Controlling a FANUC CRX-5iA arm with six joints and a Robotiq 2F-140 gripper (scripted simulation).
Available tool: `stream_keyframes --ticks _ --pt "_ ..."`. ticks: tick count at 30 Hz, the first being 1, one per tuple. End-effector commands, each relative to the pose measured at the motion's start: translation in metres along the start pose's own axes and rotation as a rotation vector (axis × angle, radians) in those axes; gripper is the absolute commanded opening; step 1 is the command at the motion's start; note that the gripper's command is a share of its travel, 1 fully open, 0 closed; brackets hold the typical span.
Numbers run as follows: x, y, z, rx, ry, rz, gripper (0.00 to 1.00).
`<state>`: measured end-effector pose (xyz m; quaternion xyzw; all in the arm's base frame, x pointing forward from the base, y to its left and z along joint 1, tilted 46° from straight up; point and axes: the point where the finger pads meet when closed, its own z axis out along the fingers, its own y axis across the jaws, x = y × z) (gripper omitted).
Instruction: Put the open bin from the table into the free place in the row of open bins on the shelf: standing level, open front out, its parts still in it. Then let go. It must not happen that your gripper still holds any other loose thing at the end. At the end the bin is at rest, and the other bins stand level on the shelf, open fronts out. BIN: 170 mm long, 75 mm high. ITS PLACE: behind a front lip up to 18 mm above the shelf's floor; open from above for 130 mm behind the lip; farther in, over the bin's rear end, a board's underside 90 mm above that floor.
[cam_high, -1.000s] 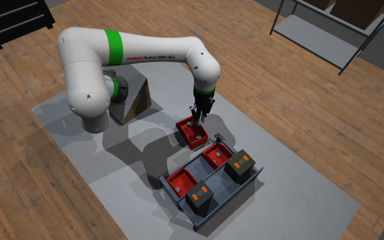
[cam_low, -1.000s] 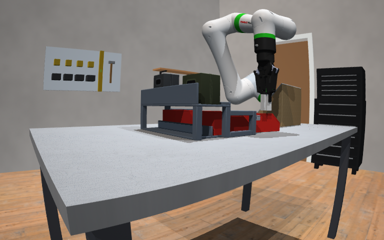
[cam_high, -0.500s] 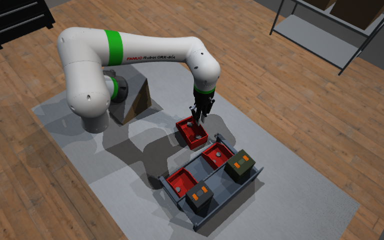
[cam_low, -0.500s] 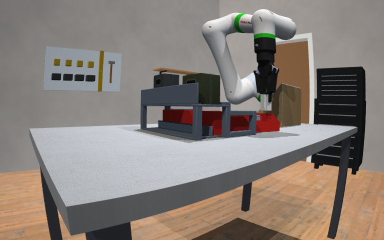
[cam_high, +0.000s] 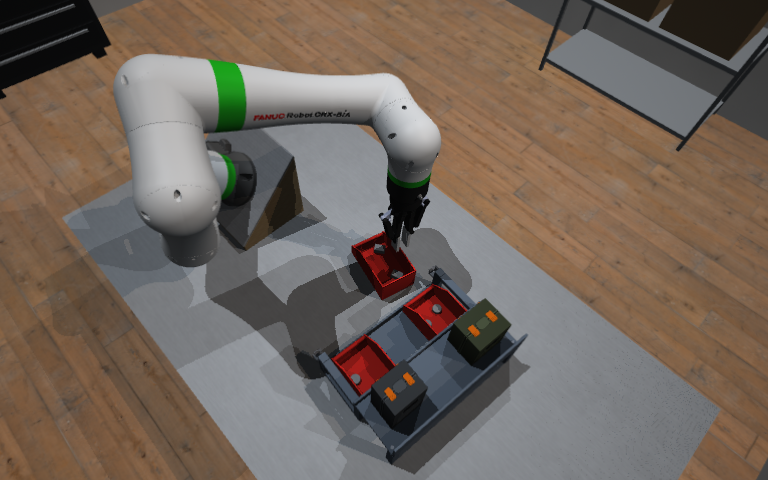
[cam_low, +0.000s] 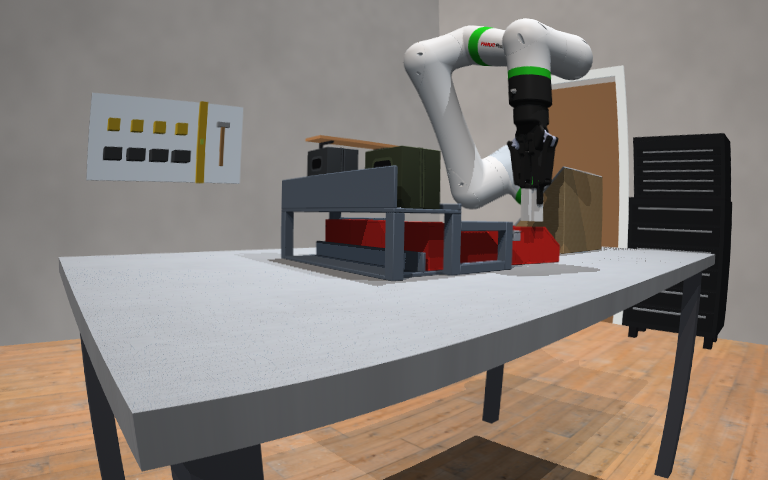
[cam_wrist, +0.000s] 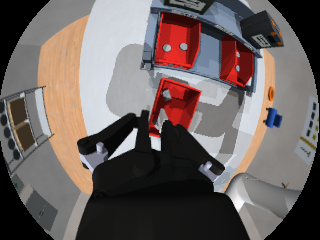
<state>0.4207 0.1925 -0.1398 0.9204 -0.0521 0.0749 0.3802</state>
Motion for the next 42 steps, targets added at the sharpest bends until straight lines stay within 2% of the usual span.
stream_keyframes --ticks 1,15,42 --pt "0.0 0.0 0.0 0.0 0.0 0.0 0.15" --pt "0.0 0.0 0.009 0.0 0.0 0.0 0.15" --pt "0.0 0.0 0.039 0.0 0.0 0.0 0.15"
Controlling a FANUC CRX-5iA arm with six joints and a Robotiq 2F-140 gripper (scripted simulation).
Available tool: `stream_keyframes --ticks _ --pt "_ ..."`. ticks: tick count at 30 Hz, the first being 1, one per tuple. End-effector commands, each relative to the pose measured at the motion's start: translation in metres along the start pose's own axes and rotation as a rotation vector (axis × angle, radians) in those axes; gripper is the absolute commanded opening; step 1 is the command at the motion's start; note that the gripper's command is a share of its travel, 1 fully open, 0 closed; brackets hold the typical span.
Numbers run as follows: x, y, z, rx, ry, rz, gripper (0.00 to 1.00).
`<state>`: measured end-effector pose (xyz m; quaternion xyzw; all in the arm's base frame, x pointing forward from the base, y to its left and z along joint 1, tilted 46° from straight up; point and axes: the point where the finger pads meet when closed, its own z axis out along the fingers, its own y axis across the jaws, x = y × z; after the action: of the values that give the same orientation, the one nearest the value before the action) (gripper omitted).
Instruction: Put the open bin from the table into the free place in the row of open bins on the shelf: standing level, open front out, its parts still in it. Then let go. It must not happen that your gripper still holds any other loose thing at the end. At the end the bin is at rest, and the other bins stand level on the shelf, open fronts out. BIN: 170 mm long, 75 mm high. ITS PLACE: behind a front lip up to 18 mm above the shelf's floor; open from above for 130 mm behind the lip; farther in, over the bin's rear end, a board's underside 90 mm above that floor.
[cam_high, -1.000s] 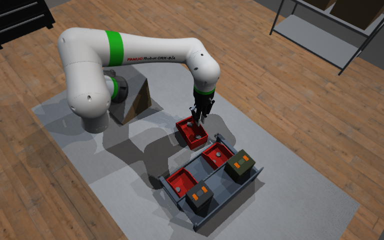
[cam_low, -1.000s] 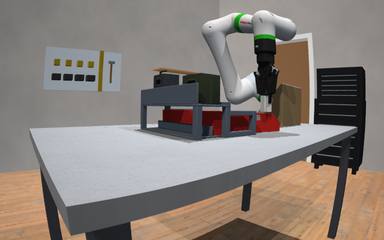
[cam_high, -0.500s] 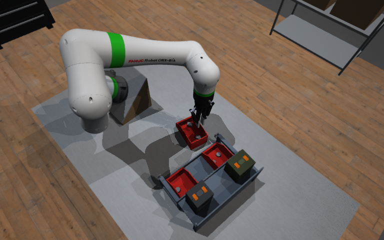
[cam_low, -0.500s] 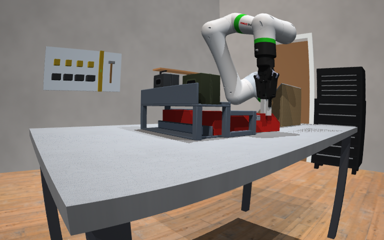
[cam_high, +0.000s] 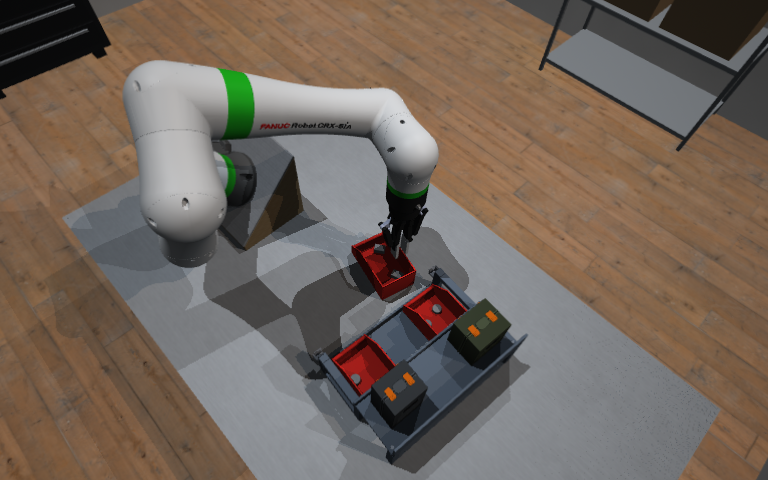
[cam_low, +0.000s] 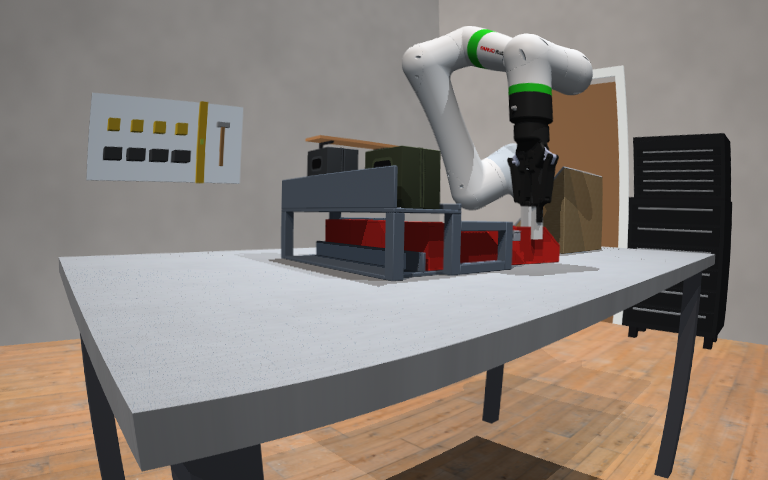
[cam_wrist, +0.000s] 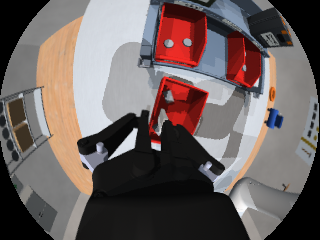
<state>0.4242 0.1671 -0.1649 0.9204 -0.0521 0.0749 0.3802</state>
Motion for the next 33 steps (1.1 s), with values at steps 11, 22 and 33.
stream_keyframes --ticks 11,22,33 --pt "0.0001 -0.0002 0.0071 0.0 0.0 0.0 0.15" --pt "0.0001 -0.0002 0.0075 0.0 0.0 0.0 0.15" --pt "0.0001 -0.0002 0.0075 0.0 0.0 0.0 0.15"
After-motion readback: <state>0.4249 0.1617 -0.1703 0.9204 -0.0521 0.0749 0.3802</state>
